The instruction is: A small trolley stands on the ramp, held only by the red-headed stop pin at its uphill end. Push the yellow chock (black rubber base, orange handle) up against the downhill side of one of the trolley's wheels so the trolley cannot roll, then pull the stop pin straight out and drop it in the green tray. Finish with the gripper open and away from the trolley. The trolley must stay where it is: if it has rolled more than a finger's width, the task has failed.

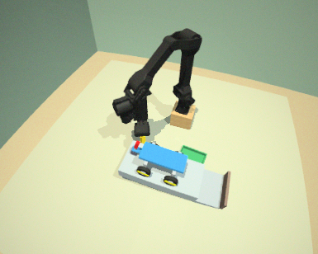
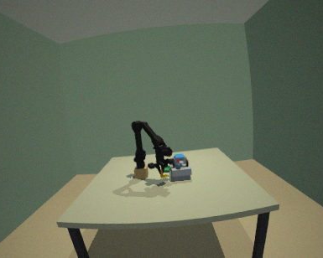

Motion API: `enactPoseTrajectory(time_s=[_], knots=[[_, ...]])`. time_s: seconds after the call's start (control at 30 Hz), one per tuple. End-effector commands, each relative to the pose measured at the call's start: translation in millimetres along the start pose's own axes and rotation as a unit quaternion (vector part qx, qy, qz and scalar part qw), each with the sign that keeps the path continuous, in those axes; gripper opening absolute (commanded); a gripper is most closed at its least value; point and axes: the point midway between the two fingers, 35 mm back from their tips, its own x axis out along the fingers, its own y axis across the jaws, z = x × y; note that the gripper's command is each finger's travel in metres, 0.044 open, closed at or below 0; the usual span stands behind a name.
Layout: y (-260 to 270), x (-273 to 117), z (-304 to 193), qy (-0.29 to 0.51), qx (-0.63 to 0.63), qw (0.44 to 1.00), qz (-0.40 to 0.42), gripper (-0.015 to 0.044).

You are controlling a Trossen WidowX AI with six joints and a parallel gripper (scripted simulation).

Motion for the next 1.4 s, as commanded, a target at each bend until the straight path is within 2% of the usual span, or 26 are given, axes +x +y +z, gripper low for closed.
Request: enactPoseTrajectory(time_s=[0.0, 1.03, 1.37], knots=[[0.1, -16.1, 0.5, -0.003, 0.002, 1.0, 0.0, 0.0], [0.8, -105.3, 2.9, -0.003, 0.002, 1.0, 0.0, 0.0], [0.7, -107.3, 3.0, -0.003, -0.037, 0.999, 0.0, 0.0]])
